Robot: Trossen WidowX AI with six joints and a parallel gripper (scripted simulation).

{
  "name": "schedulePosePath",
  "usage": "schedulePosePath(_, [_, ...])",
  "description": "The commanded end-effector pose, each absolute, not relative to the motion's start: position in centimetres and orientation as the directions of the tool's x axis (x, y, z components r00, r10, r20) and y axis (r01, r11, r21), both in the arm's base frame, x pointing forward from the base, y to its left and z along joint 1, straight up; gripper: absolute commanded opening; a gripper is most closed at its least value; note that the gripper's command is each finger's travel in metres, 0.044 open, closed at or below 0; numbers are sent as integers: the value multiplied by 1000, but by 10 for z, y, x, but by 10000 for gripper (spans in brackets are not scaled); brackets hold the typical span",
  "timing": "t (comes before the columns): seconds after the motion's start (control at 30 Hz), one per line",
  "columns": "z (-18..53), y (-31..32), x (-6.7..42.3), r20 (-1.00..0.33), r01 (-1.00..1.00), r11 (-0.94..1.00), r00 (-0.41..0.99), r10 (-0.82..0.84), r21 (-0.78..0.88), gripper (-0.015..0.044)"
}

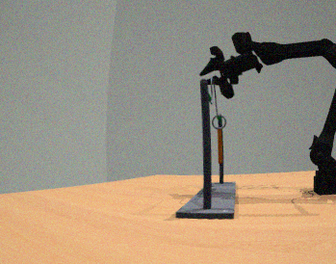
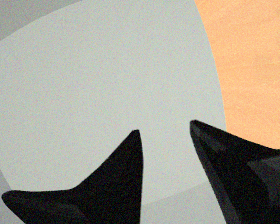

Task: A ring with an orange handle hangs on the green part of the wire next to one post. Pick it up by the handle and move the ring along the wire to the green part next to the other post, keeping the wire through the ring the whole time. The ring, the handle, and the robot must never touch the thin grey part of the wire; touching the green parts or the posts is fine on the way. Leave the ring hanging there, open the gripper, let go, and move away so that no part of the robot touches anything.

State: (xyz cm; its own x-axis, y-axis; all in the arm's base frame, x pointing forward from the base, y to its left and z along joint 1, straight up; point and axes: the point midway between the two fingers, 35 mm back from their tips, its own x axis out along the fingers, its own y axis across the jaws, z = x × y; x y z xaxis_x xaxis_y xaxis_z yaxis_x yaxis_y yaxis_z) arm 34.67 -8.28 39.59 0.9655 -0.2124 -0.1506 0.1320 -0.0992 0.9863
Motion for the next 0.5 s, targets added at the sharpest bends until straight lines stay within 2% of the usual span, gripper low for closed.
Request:
schedulePosePath(0.0, [375, -119, 354, -178, 163, -77, 939, -293, 984, 160])
schedulePosePath(0.3, [368, -173, 349, -156, 189, 41, 897, -413, 981, 160])
schedulePosePath(0.47, [360, -189, 351, -148, 216, 118, 894, -423, 969, 160])
